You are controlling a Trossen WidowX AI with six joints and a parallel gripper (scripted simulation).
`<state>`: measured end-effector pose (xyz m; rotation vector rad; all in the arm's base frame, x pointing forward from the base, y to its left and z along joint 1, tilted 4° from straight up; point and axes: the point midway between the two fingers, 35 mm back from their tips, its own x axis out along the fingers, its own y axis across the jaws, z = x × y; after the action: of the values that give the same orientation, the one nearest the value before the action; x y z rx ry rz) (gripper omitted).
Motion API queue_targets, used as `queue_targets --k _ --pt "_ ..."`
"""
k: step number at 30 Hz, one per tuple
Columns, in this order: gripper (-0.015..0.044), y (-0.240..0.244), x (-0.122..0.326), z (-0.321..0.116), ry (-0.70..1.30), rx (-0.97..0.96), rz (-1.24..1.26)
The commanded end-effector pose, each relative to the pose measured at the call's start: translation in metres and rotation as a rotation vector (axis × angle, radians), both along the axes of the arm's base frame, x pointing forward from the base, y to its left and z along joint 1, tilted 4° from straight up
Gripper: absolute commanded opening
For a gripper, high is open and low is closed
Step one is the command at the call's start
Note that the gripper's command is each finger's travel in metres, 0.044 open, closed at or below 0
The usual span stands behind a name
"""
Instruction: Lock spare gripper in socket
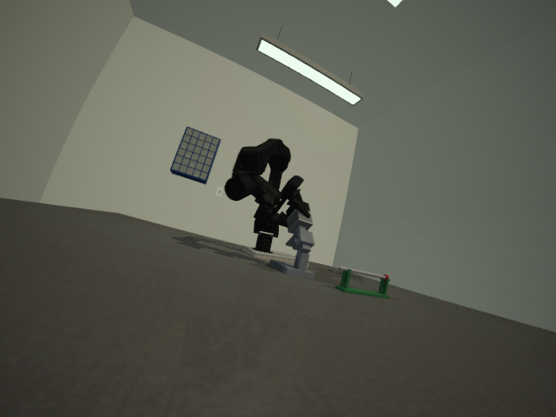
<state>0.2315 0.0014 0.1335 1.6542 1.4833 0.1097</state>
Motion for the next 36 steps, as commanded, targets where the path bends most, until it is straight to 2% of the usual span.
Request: queue_targets --k 1,27,36 --pt "0.0000 0.001 0.004 -0.002 0.000 0.016 -0.007" --pt "0.0000 0.000 0.014 -0.016 0.003 0.006 -0.002" --pt "0.0236 0.000 0.014 -0.016 0.003 0.006 -0.002"
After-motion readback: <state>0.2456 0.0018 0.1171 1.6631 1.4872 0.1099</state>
